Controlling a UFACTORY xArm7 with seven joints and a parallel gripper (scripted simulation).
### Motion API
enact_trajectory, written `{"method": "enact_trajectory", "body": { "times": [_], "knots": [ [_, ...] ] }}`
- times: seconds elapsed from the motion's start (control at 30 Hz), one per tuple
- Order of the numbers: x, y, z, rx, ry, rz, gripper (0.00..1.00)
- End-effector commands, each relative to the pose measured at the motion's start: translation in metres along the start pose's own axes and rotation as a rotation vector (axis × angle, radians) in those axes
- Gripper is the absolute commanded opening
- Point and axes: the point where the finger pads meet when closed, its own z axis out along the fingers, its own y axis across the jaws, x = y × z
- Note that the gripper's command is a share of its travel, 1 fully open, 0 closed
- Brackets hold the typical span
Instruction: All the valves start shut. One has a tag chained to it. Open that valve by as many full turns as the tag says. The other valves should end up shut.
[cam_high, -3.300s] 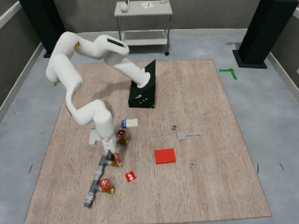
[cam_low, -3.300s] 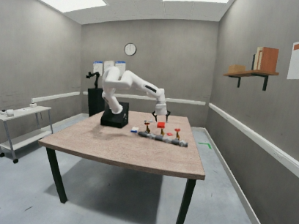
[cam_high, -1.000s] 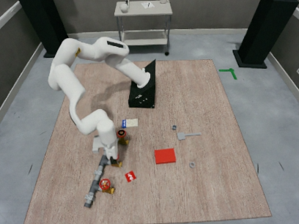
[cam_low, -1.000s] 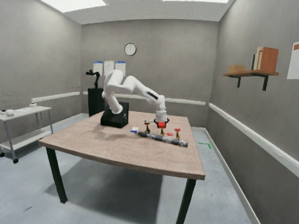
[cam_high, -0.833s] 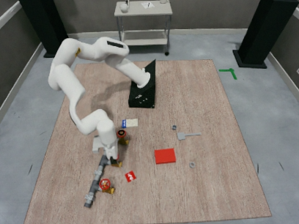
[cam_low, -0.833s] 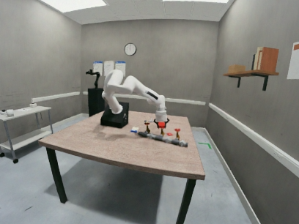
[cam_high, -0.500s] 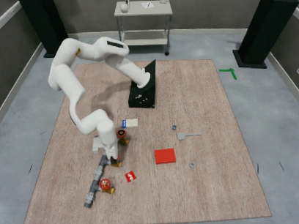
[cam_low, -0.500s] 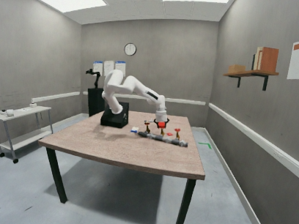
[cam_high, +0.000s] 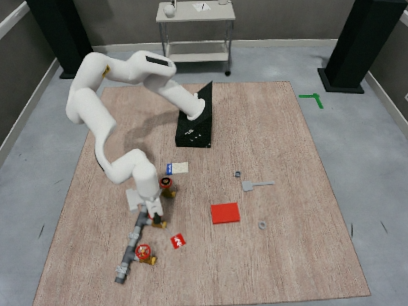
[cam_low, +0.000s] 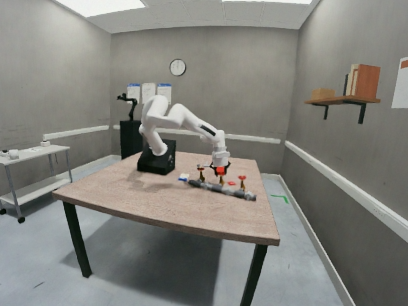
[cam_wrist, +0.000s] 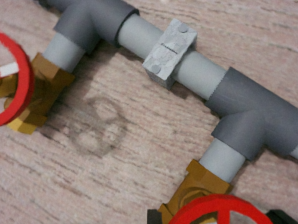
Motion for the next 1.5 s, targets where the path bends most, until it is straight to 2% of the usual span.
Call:
{"method": "enact_trajectory", "body": {
  "times": [0.0,0.27,0.33,0.37,0.83,0.9,0.93,1.4,1.47],
  "knots": [
    [0.0002,-0.0022,-0.0022,0.003,-0.006,-0.238,0.00],
    [0.0002,-0.0022,-0.0022,0.006,0.001,-0.585,0.00],
    [0.0002,-0.0022,-0.0022,0.006,0.001,-0.585,0.00],
    [0.0002,-0.0022,-0.0022,0.006,0.000,-0.709,0.00],
    [0.0002,-0.0022,-0.0023,0.009,0.028,-1.272,0.00],
    [0.0002,-0.0022,-0.0023,0.009,0.028,-1.272,0.00],
    [0.0002,-0.0022,-0.0023,0.008,0.030,-1.395,0.00],
    [0.0002,-0.0022,-0.0023,-0.001,0.052,-1.956,0.00],
    [0.0002,-0.0022,-0.0023,-0.001,0.052,-1.956,0.00]
  ]
}}
